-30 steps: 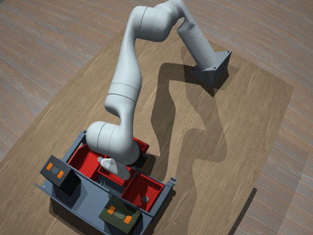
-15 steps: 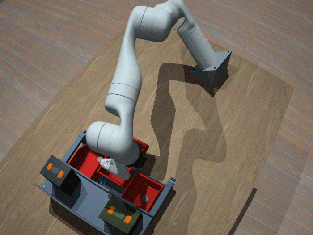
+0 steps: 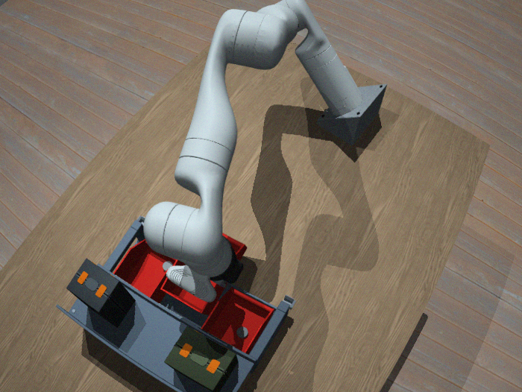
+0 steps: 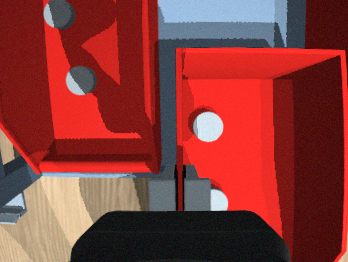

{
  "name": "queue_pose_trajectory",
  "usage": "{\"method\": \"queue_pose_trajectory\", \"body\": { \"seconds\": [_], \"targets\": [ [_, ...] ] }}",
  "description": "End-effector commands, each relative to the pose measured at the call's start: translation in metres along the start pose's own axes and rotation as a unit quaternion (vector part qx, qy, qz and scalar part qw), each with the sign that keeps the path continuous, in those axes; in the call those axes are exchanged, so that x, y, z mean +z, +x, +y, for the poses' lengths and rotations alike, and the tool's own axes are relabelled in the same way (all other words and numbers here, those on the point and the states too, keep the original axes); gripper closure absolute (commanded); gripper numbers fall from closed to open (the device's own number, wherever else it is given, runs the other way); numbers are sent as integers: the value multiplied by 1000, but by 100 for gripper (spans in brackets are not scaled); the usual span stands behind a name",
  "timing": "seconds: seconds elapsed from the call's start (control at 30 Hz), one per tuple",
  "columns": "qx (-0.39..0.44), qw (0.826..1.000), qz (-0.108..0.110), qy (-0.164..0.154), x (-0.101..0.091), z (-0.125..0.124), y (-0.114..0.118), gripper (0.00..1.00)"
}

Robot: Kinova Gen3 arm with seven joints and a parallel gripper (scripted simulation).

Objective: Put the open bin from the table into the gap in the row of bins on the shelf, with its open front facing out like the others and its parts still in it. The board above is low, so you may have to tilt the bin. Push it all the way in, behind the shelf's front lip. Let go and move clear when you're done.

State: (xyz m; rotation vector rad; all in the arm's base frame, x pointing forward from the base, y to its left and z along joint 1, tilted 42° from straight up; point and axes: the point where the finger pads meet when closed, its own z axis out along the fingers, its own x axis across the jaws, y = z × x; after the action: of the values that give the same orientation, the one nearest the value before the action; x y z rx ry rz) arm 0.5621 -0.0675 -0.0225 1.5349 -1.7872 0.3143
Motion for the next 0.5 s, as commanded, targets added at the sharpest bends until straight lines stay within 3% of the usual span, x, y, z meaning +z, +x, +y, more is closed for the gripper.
{"method": "queue_pose_trajectory", "body": {
  "seconds": [0.0,0.47],
  "targets": [
    [0,1000,0,4,-2,-1,0,100],
    [0,1000,0,15,-2,-8,0,100]
  ]
}}
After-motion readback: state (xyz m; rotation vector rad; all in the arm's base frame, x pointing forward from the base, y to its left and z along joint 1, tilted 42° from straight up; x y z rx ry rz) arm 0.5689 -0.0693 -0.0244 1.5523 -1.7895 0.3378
